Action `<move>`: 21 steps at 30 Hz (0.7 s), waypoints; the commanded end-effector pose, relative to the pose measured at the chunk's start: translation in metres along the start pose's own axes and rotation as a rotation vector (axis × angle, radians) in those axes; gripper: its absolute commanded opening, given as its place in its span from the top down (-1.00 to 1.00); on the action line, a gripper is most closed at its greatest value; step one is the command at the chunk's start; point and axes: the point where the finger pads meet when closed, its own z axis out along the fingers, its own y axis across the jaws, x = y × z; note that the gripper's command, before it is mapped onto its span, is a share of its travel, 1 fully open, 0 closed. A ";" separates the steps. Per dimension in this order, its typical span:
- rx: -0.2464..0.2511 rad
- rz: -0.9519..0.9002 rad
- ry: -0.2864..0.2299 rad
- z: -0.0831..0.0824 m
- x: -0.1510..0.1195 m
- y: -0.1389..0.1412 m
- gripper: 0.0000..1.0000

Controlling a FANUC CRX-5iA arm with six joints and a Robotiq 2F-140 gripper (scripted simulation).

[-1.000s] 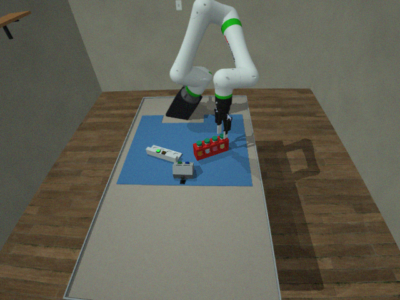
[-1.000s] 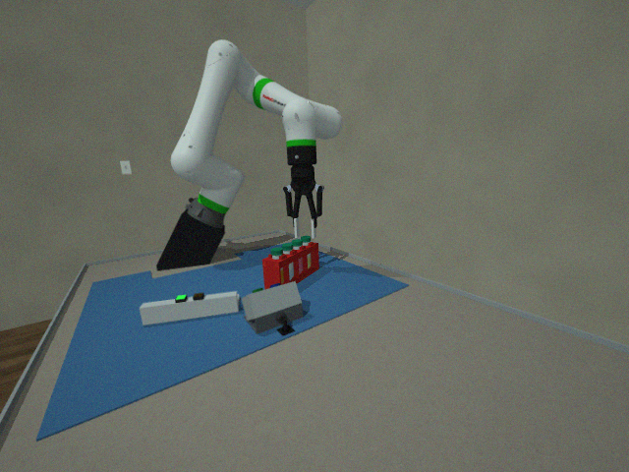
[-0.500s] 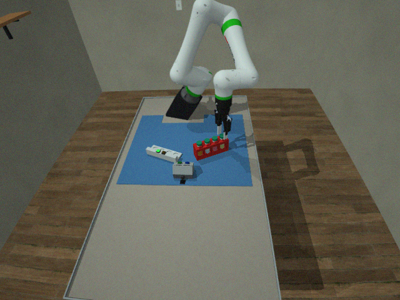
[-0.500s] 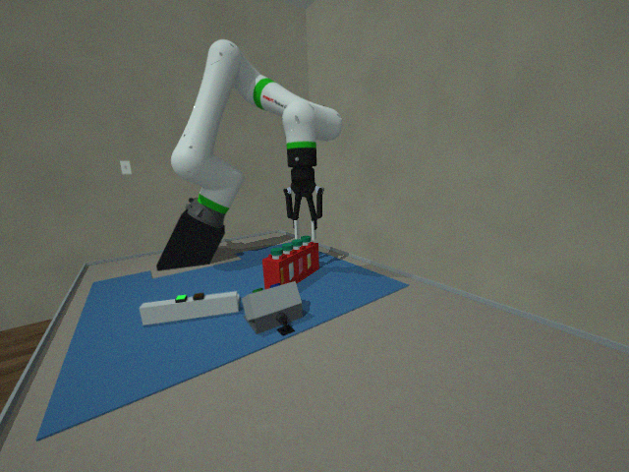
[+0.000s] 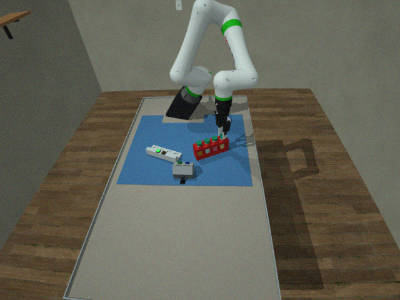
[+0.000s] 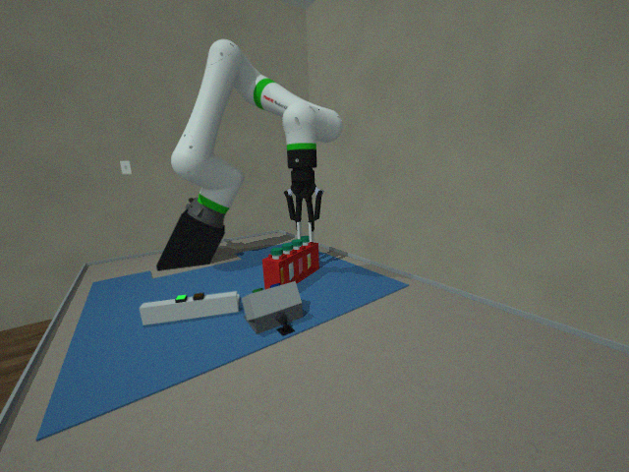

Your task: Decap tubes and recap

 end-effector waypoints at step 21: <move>0.000 0.160 0.000 0.000 0.000 0.000 1.00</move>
